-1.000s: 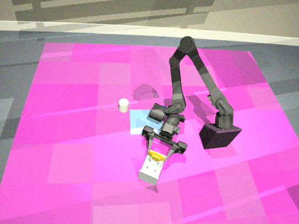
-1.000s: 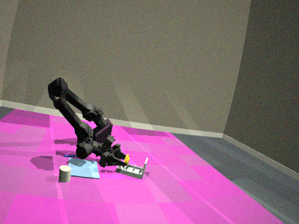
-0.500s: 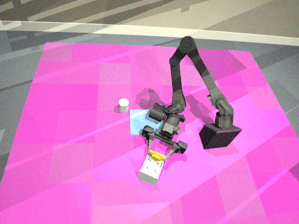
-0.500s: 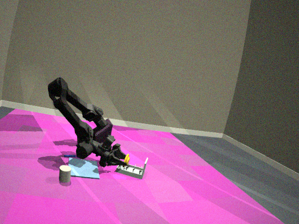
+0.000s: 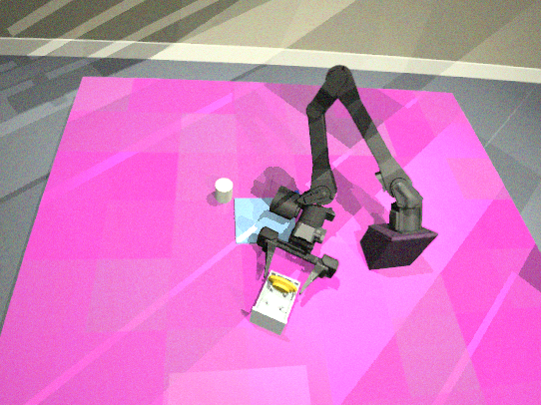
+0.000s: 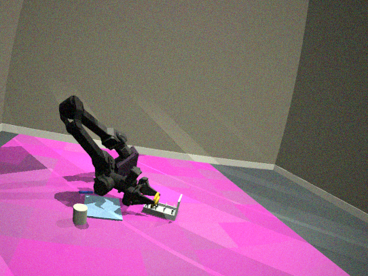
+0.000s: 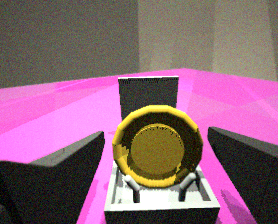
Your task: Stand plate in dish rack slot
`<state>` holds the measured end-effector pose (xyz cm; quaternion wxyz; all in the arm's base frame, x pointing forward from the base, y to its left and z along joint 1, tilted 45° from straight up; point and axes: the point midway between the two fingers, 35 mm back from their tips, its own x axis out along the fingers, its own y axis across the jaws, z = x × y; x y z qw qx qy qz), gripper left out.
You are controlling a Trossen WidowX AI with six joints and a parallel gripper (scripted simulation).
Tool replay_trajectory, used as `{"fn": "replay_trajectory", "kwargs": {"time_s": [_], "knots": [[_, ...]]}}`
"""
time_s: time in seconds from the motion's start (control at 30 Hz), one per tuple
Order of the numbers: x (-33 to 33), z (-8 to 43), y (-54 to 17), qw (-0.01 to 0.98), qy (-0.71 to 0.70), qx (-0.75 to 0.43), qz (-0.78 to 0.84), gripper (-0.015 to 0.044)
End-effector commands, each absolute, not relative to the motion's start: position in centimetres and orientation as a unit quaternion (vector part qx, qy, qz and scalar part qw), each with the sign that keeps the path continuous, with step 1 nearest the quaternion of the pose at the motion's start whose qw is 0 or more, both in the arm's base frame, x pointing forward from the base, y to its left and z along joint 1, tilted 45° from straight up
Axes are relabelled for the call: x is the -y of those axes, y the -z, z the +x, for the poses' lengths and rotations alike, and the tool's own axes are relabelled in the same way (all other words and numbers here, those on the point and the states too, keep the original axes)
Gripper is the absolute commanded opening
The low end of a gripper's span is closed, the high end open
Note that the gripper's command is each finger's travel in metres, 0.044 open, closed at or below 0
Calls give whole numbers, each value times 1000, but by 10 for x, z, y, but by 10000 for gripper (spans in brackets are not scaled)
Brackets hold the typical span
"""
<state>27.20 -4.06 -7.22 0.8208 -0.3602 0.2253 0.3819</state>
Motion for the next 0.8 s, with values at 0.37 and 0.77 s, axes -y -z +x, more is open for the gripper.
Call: {"fn": "replay_trajectory", "kwargs": {"time_s": [0.37, 0.77], "knots": [[-36, 291, -12, 820, -395, -233, -342, 400], [-41, 290, -6, 818, -382, -313, -295, 400]]}}
